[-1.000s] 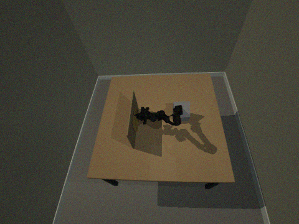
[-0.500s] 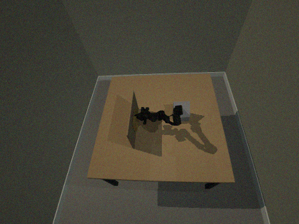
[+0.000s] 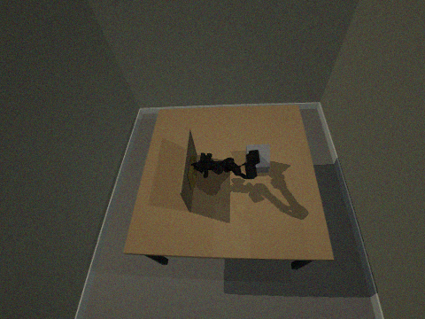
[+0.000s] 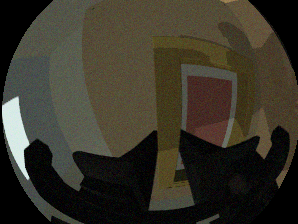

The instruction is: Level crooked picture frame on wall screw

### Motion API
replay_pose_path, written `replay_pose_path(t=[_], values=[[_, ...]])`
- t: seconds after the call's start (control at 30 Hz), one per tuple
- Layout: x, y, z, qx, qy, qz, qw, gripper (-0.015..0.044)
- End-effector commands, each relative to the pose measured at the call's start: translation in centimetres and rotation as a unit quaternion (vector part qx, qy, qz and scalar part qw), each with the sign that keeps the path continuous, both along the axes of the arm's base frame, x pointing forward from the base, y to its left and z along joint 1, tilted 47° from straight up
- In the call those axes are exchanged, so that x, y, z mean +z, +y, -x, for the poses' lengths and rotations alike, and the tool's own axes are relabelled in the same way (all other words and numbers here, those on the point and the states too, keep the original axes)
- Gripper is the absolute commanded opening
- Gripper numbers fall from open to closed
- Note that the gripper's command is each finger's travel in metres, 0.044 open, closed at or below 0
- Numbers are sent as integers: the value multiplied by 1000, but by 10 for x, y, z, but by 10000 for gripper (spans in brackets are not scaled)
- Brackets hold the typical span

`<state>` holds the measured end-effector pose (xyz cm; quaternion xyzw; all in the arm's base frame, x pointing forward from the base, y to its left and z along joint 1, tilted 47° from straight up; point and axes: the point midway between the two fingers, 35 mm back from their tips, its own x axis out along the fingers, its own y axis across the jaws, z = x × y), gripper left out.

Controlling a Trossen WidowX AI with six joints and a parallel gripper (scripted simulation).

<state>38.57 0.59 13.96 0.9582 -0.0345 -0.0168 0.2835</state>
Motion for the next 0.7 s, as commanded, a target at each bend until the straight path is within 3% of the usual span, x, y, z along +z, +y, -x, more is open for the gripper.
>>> replay_pose_path(t=[0.0, 0.67], values=[[-1, 0, 0, -5, -1, 0, 1000, 0], [-2, 2, 0, -1, 0, 3, 1000, 0]])
